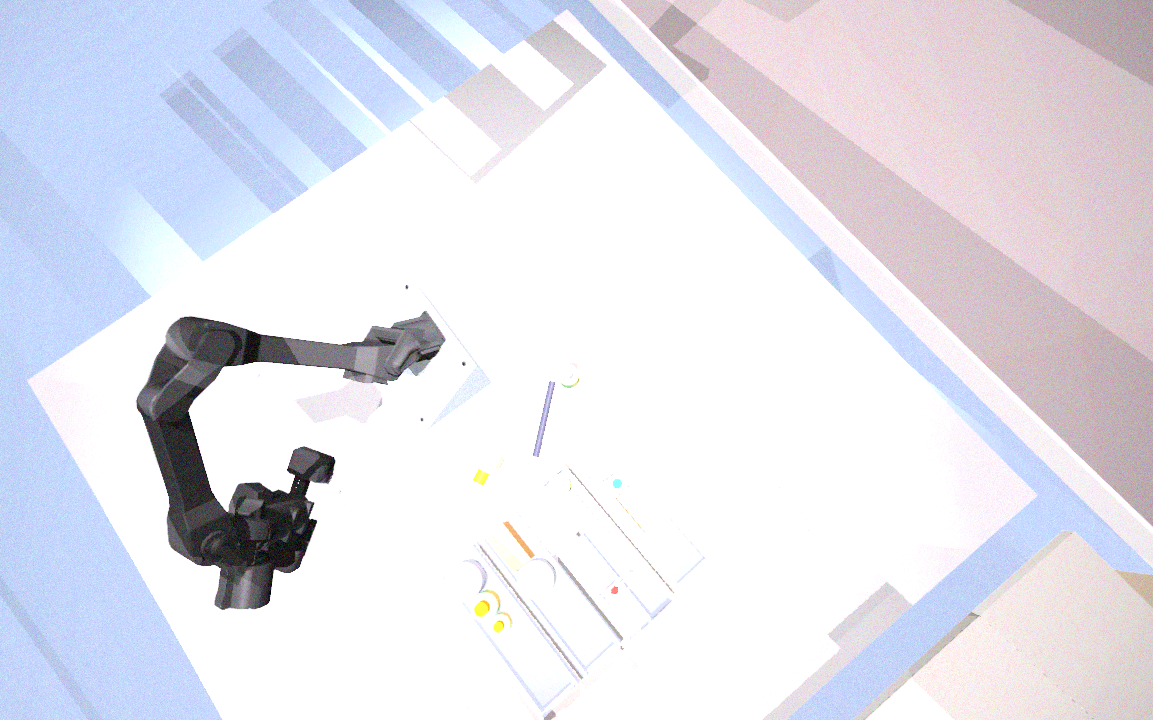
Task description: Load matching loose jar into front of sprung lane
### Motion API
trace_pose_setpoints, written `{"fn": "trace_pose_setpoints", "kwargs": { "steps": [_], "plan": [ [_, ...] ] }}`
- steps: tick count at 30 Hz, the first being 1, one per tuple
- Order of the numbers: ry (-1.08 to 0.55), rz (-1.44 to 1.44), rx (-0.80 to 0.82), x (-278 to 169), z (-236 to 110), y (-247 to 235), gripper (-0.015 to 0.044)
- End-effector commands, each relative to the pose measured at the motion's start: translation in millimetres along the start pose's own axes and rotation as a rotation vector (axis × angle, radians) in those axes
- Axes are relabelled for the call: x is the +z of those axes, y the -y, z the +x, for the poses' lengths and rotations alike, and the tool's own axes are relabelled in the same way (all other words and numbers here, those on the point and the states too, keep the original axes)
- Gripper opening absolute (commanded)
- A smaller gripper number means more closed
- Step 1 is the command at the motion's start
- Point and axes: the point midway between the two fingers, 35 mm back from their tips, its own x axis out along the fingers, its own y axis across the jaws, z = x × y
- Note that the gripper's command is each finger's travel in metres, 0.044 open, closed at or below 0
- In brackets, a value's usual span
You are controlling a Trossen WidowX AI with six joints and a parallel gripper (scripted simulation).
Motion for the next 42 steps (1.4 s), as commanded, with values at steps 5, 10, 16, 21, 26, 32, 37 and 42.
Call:
{"fn": "trace_pose_setpoints", "kwargs": {
  "steps": [5,10,16,21,26,32,37,42],
  "plan": [
    [-0.035,-0.152,-0.002,-32.8,2.9,-2.0,0.044],
    [-0.099,-0.52,0.002,-111.6,3.8,9.2,0.044],
    [-0.141,-1.018,0.008,-191.5,5.0,47.2,0.044],
    [-0.144,-1.416,0.022,-247.9,3.8,97.6,0.044],
    [-0.103,-1.755,0.038,-291.2,4.0,162.8,0.044],
    [-0.001,-2.133,0.075,-317.6,9.2,248.0,0.044],
    [0.125,-2.404,0.13,-321.1,17.9,316.5,0.044],
    [0.236,-2.576,0.174,-313.1,28.2,354.6,0.044]
  ]
}}
